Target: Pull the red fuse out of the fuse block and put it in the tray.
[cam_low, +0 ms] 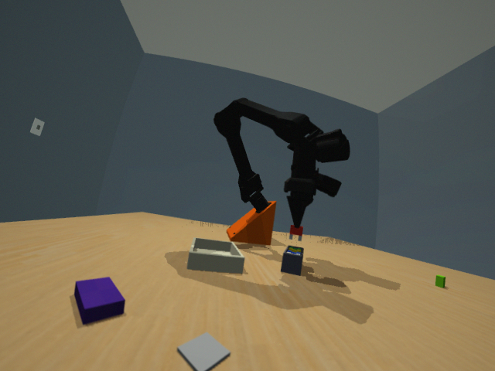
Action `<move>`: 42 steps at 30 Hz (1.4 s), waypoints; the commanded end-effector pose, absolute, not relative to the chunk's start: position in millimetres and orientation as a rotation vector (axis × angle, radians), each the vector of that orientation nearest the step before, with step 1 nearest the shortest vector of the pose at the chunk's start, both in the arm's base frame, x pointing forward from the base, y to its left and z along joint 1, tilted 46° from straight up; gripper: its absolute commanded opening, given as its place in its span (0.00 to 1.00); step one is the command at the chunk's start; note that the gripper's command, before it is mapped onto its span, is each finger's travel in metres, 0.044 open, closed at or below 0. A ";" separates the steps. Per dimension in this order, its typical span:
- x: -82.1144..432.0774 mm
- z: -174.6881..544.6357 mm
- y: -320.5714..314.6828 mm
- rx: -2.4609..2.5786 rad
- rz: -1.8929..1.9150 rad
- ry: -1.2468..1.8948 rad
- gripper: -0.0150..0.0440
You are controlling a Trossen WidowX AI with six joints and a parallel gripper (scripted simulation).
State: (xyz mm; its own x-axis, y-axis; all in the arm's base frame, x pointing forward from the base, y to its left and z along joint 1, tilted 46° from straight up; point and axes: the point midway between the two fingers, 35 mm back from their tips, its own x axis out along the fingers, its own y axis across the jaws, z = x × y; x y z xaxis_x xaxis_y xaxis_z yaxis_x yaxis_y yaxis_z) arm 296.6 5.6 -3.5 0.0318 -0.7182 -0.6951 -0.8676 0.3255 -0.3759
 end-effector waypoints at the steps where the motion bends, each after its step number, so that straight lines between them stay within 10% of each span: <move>1: 300.8 8.5 -2.8 -1.422 0.221 1.719 0.25; 42: 293.5 119.5 -131.6 -1.432 0.206 1.723 0.25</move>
